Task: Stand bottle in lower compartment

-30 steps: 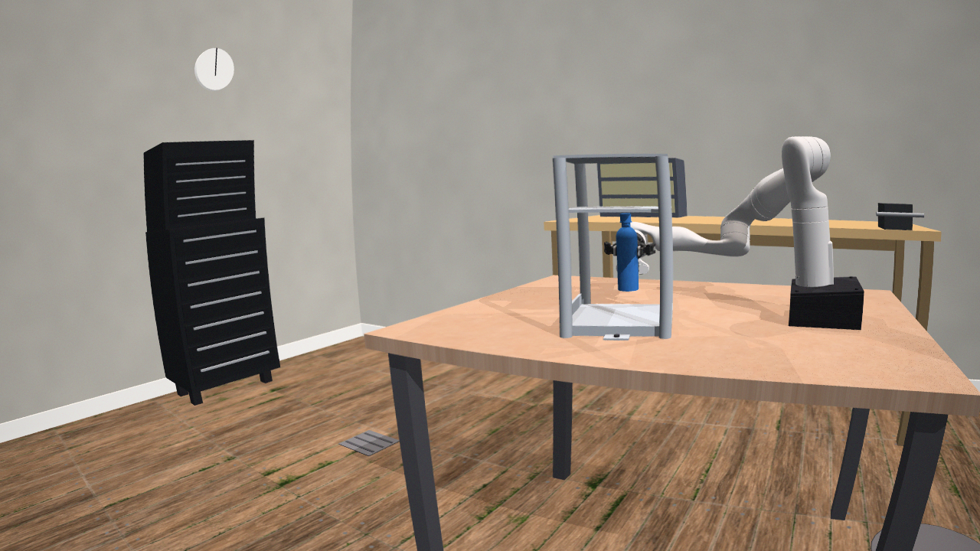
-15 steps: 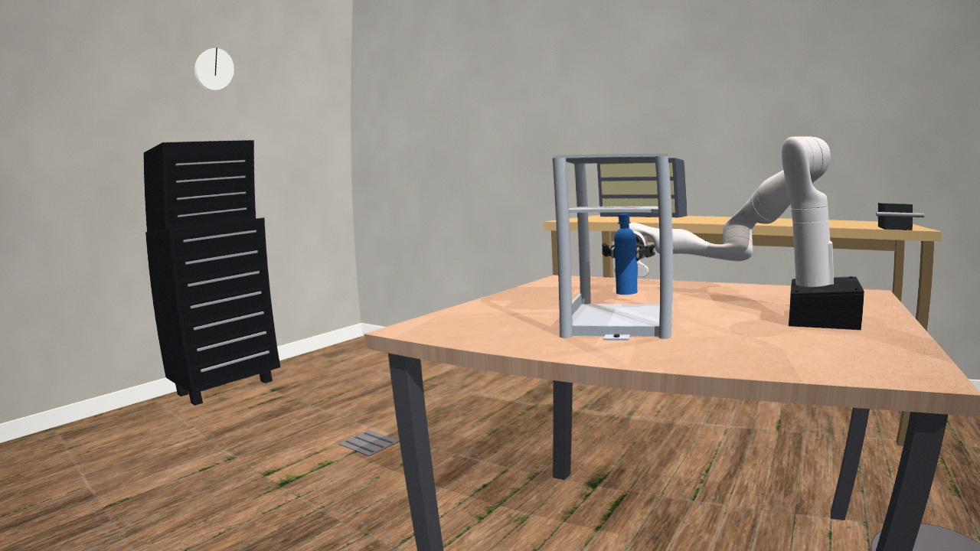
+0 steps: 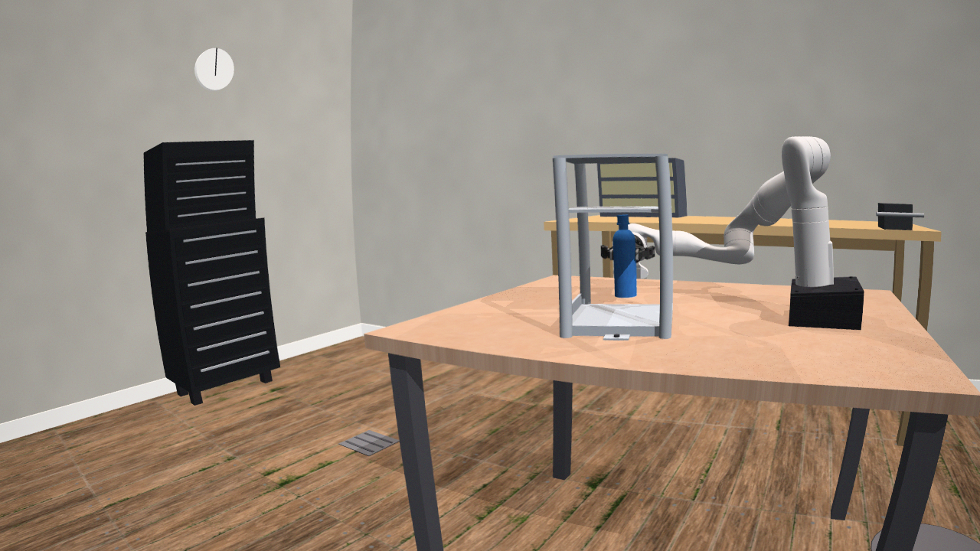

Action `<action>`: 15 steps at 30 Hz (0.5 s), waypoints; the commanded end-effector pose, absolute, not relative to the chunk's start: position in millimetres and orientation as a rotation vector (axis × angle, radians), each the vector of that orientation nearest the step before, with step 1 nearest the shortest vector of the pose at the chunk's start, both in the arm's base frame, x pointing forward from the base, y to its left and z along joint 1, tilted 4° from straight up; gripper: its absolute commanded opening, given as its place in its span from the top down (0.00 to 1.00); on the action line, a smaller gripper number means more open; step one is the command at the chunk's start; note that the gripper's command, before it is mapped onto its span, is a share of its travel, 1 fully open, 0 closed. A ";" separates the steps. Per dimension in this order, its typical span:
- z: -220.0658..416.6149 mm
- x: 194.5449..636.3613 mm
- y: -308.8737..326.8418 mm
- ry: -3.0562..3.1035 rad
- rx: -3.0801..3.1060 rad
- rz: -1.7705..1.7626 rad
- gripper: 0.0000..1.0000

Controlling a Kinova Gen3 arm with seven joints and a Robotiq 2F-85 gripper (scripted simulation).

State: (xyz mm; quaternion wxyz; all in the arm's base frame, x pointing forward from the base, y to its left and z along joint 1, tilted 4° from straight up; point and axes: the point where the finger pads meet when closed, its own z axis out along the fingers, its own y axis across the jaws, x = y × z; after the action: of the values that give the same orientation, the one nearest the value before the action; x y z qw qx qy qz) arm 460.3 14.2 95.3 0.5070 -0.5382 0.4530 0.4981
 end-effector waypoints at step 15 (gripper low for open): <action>93.8 458.9 36.1 1.101 -1.296 1.206 1.00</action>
State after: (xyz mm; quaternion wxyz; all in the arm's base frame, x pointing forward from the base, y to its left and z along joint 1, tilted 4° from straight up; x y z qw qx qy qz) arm 458.3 32.1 94.9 0.5069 -0.5382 0.4528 0.4984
